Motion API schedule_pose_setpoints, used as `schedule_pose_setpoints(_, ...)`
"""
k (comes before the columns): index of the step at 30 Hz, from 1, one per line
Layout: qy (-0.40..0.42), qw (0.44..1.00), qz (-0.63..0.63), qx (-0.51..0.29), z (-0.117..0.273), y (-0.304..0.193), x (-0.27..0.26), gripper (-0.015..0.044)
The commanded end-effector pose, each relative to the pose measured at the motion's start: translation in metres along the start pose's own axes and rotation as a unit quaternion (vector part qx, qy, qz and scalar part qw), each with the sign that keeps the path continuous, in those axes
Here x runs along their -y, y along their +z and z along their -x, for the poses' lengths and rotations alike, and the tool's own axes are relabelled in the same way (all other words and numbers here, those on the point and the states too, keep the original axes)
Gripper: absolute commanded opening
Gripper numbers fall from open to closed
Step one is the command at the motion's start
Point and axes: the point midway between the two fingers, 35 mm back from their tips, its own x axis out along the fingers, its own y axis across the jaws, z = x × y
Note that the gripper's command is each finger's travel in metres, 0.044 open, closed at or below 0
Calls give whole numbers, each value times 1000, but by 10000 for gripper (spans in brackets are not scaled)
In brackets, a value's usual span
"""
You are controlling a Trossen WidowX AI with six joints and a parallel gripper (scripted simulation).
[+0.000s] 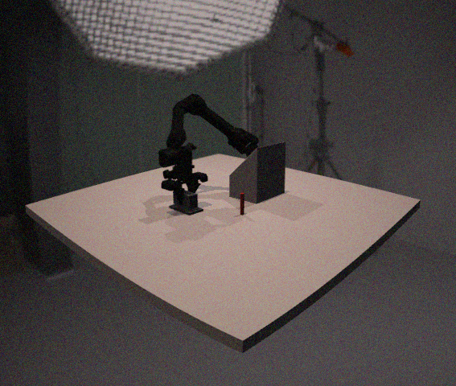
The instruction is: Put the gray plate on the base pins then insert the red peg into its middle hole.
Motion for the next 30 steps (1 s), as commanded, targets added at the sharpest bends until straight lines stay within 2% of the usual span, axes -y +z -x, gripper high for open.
schedule_pose_setpoints(1, 0, 1000, -1, 0, 1, 0, 0, 289)
schedule_pose_setpoints(7, 0, 1000, -1, 0, 1, 0, 0, 440)
schedule_pose_setpoints(13, 2, 1000, -2, -3, 12, -2, -3, 440)
schedule_pose_setpoints(18, 2, 1000, 0, -6, 94, -4, -5, 440)
schedule_pose_setpoints(20, 0, 1000, 2, -2, 113, -2, -2, 440)
schedule_pose_setpoints(30, -1, 1000, 2, -1, 118, -4, -5, 440)
